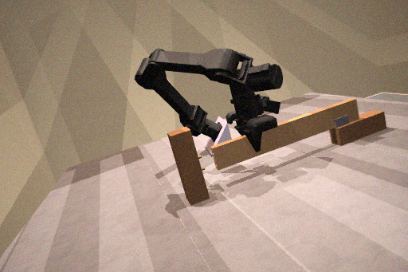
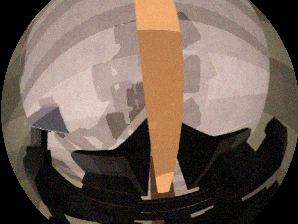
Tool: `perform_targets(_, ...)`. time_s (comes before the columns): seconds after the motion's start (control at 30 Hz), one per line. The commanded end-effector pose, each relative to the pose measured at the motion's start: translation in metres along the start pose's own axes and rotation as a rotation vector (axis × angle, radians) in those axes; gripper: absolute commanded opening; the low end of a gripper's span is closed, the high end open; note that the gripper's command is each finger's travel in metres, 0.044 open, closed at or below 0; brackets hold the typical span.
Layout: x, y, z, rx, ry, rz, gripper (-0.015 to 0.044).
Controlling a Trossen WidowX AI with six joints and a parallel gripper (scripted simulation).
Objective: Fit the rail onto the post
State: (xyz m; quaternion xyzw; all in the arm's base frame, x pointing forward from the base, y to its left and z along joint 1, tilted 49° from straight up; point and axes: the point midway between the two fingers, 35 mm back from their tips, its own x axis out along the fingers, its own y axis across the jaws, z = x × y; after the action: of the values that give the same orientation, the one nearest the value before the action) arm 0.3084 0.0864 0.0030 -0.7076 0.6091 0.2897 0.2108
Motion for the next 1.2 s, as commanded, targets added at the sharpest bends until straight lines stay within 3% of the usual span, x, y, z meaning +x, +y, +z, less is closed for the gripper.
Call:
perform_targets(0.0,-0.0029,-0.0003,0.0020,-0.003,-0.003,-0.005,0.0000)
perform_targets(1.17,-0.0016,0.0000,0.0024,-0.003,-0.003,-0.005,0.0000)
